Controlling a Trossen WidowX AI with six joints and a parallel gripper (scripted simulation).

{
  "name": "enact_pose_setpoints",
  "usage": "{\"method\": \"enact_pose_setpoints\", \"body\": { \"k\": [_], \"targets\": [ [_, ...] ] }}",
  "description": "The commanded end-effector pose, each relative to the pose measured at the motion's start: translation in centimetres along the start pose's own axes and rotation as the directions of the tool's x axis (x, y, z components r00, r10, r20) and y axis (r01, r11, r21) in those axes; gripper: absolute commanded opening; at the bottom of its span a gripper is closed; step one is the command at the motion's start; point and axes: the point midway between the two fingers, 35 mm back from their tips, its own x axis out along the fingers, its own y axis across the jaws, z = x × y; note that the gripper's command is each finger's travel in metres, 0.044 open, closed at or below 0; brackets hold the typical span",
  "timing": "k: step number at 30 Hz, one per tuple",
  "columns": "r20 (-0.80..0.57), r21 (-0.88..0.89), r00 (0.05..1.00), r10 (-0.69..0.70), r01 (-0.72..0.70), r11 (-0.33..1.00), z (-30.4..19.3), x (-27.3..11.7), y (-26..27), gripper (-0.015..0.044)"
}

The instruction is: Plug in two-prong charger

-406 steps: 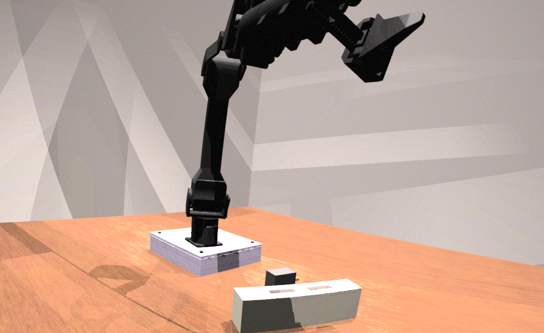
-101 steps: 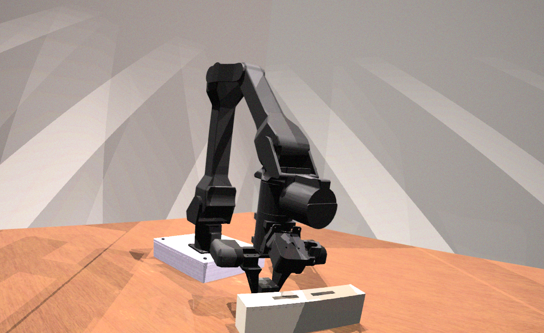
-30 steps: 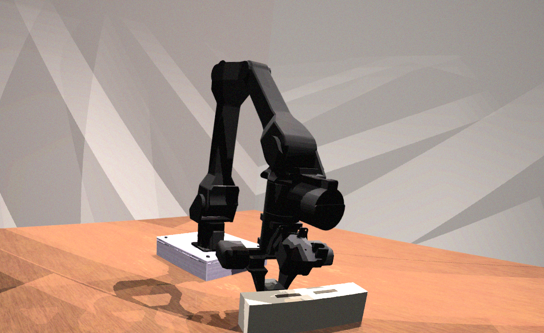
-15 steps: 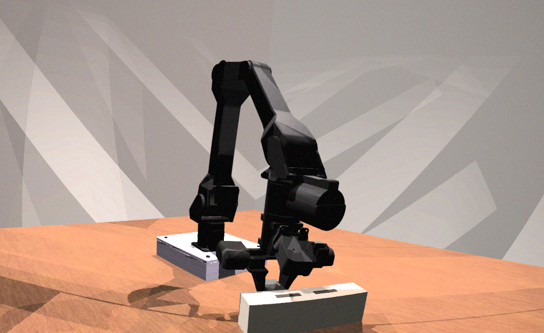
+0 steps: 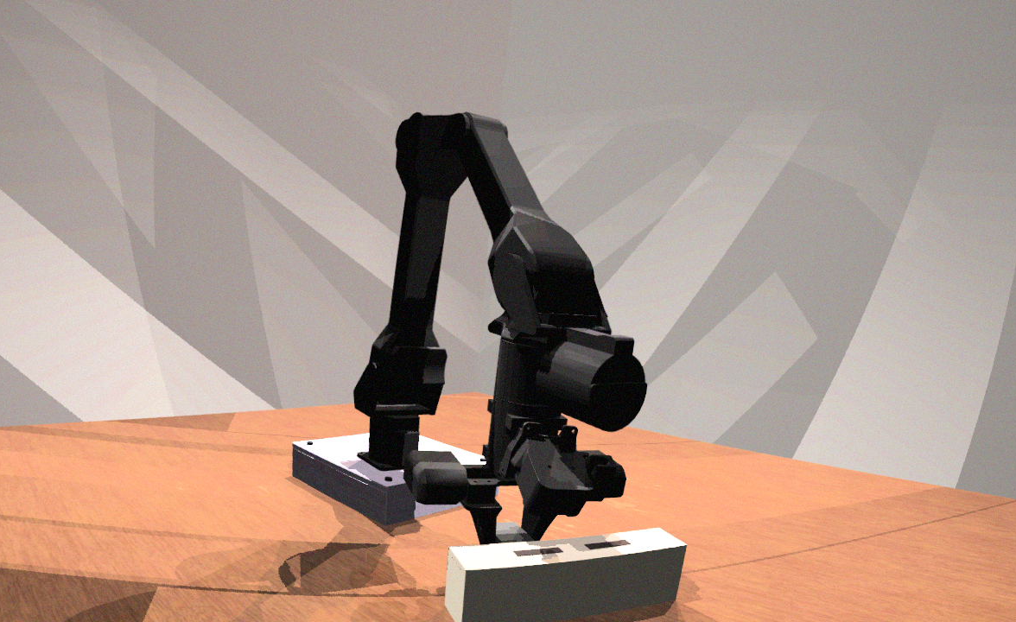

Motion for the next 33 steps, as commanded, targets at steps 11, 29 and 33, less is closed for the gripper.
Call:
{"method": "enact_pose_setpoints", "body": {
  "k": [11,29,33],
  "targets": [
    [-0.003,-0.005,1.000,0.002,-0.002,1.000,0.55,0.01,0.07,0.0000],
    [-0.003,-0.005,1.000,0.002,-0.002,1.000,1.07,-0.02,0.07,0.0000],
    [-0.003,-0.005,1.000,0.002,-0.002,1.000,1.18,-0.02,0.07,0.0000]
  ]
}}
